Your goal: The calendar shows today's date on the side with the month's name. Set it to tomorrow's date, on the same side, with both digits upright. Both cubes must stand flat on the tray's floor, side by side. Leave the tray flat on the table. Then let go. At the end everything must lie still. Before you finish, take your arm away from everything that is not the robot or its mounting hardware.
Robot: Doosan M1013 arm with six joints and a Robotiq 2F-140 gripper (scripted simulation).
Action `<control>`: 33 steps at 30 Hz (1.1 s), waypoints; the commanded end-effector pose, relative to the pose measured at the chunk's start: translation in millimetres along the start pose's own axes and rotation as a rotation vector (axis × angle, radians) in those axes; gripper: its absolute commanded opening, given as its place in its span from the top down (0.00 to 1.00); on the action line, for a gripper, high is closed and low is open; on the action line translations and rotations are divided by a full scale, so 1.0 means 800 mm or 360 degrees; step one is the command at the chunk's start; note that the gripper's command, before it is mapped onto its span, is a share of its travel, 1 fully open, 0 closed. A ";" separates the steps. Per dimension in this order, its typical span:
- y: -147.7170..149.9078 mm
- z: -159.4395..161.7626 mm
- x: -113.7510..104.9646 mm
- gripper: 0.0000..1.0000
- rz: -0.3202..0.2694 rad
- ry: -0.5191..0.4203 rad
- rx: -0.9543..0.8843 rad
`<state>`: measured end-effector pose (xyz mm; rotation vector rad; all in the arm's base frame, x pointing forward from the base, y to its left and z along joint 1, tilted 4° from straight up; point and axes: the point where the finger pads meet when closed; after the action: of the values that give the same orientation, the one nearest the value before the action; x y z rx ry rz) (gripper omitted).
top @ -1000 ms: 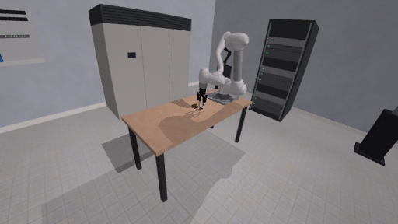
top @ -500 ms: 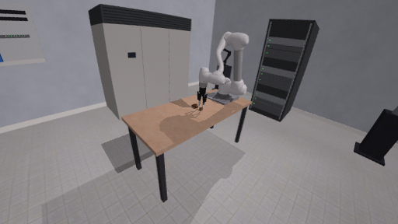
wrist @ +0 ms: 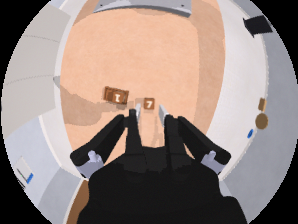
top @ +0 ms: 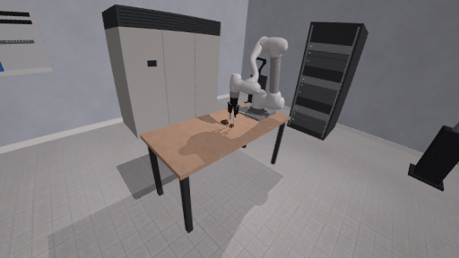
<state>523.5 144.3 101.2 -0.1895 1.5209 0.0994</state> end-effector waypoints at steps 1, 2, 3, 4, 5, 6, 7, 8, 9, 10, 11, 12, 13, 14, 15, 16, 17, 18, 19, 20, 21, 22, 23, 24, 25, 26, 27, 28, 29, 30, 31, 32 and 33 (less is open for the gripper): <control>0.000 0.000 -0.003 0.71 0.0000 0.0000 0.0000; 0.000 0.000 -0.003 0.71 0.0000 -0.0001 0.0000; 0.000 0.000 -0.002 0.71 0.0001 -0.0008 0.0000; 0.000 0.000 -0.002 0.71 0.0002 -0.0025 0.0000; 0.000 0.000 -0.002 0.71 0.0002 -0.0025 0.0000; 0.000 0.000 -0.002 0.71 0.0002 -0.0025 0.0000; 0.000 0.000 -0.001 0.71 0.0003 -0.0052 0.0000; 0.000 0.000 -0.001 0.71 0.0005 -0.0090 0.0001; -0.001 -0.001 0.000 0.71 0.0008 -0.0136 0.0001; -0.001 -0.001 0.000 0.71 0.0011 -0.0187 0.0001; -0.001 -0.002 0.000 0.71 0.0015 -0.0240 0.0001; -0.001 -0.002 0.000 0.71 0.0019 -0.0292 0.0001; -0.001 -0.003 -0.001 0.71 0.0023 -0.0338 0.0001; 0.000 -0.004 -0.001 0.71 0.0026 -0.0375 0.0000; 0.000 -0.004 -0.002 0.71 0.0028 -0.0402 0.0000; 0.000 -0.005 -0.002 0.71 0.0029 -0.0416 0.0000; -0.001 -0.008 -0.001 0.71 0.0029 -0.0416 0.0000; -0.001 -0.009 -0.001 0.71 0.0029 -0.0416 0.0000; -0.001 -0.009 -0.001 0.71 0.0029 -0.0417 0.0000; -0.001 -0.008 -0.001 0.71 0.0029 -0.0424 0.0000; -0.001 -0.008 -0.001 0.71 0.0029 -0.0441 0.0001; -0.001 -0.008 -0.001 0.71 0.0029 -0.0441 0.0001; -0.001 -0.008 -0.001 0.71 0.0029 -0.0441 0.0001; -0.002 -0.008 0.000 0.71 0.0029 -0.0468 0.0002; -0.002 -0.008 0.001 0.71 0.0029 -0.0506 0.0003; -0.003 -0.008 0.002 0.71 0.0030 -0.0552 0.0004; -0.003 -0.008 0.002 0.71 0.0033 -0.0603 0.0004; -0.003 -0.009 0.002 0.71 0.0036 -0.0656 0.0004; -0.003 -0.009 0.002 0.71 0.0041 -0.0707 0.0003; -0.003 -0.010 0.002 0.71 0.0047 -0.0752 0.0003; -0.002 -0.011 0.001 0.71 0.0052 -0.0789 0.0001; -0.001 -0.012 0.001 0.71 0.0056 -0.0816 0.0001; -0.001 -0.013 0.000 0.71 0.0058 -0.0831 0.0000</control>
<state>515.2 141.3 100.8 -0.1335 1.0890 0.1549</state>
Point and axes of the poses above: the point where the finger pads meet when closed, its own x axis out along the fingers, its own y axis across the jaws, z = x × y, and after that the axes turned 4 degrees about x, right-handed
